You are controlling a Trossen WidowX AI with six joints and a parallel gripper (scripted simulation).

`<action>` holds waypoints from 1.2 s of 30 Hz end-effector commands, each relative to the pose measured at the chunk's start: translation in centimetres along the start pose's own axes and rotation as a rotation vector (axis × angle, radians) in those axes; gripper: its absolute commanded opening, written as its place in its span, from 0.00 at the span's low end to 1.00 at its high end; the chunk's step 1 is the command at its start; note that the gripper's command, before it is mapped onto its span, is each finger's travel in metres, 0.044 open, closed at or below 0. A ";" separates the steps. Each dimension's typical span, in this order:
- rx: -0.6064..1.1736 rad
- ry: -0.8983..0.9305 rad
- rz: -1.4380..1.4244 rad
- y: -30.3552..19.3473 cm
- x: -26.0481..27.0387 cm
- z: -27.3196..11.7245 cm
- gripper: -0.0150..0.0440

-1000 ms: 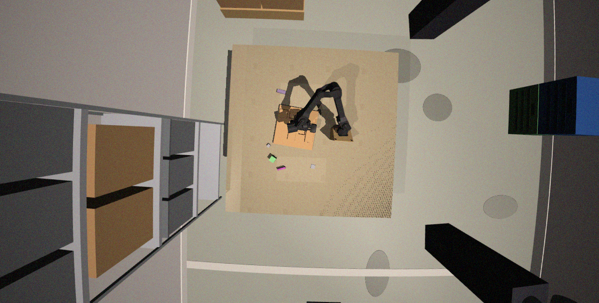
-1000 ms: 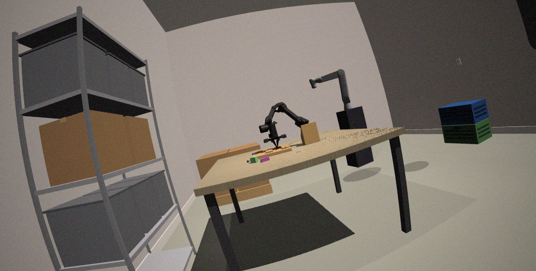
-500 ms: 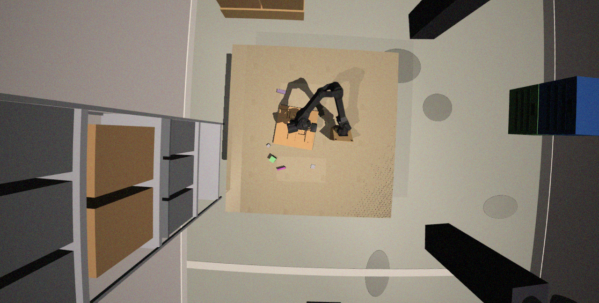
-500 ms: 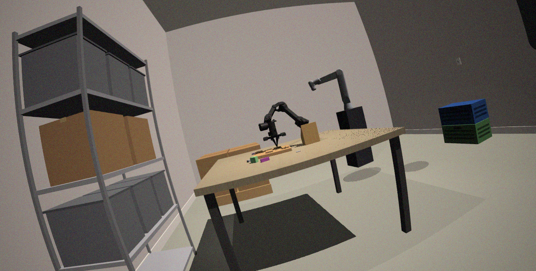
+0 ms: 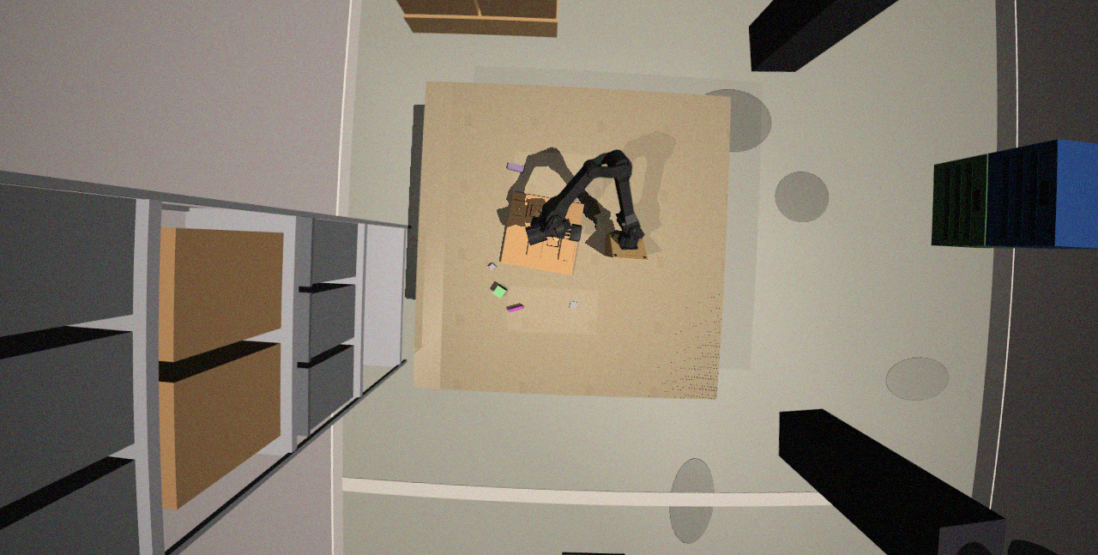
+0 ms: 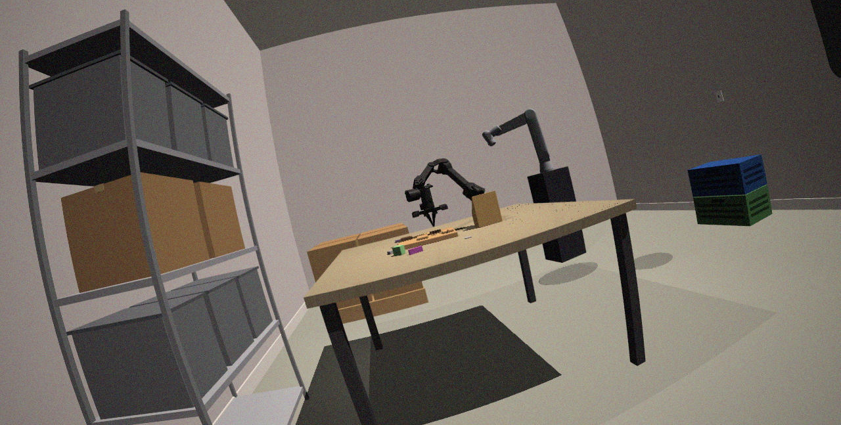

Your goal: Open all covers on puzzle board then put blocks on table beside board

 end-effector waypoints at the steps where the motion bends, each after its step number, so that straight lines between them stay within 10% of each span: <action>1: 0.004 0.002 0.007 0.1 0.0 -0.6 0.25; 36: 0.006 -0.003 0.004 -4.3 -9.5 -2.3 0.25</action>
Point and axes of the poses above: the point midway between the two fingers, 35 mm back from their tips, its own z axis out along the fingers, its own x axis across the jaws, y = z × x, the point moved 5 cm from there along -z, back along the fingers, and after that the axes turned 1 degree about -z, right-handed, at the moved point
